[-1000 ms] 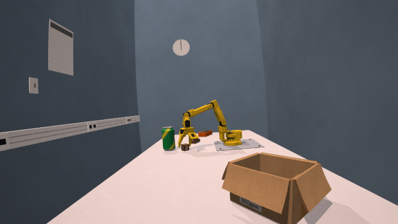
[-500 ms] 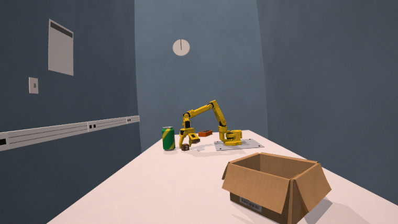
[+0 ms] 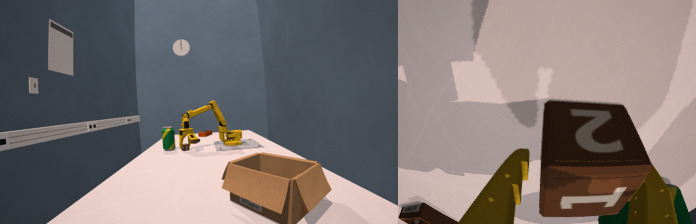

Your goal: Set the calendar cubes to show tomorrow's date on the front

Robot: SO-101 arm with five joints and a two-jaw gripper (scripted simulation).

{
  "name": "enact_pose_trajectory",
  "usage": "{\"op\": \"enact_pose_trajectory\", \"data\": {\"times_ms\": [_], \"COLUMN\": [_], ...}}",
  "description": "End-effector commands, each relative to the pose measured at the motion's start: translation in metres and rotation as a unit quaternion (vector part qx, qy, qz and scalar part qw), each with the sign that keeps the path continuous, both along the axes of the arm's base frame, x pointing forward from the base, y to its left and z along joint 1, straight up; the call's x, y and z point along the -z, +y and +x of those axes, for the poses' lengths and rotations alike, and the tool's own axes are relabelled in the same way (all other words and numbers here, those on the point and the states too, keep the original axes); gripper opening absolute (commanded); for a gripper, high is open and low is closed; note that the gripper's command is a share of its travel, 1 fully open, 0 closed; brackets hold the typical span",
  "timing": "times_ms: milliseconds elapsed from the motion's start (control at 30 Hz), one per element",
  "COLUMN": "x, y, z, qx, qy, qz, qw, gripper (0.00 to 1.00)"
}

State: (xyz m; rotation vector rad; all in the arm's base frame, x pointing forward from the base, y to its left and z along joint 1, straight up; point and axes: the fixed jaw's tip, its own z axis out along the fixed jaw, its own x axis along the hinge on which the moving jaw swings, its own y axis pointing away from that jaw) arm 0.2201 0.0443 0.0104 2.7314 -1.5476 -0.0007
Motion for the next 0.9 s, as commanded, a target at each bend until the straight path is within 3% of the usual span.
{"op": "enact_pose_trajectory", "data": {"times_ms": [0,867], "x": [-0.0003,-0.0002], "y": [0.0010,0.0019], "z": [0.0006,0.0021], "qx": [0.001,0.001], "qy": [0.003,0.003], "qz": [0.000,0.000], "qw": [1.000,1.000], "gripper": [0.24,0.17]}}
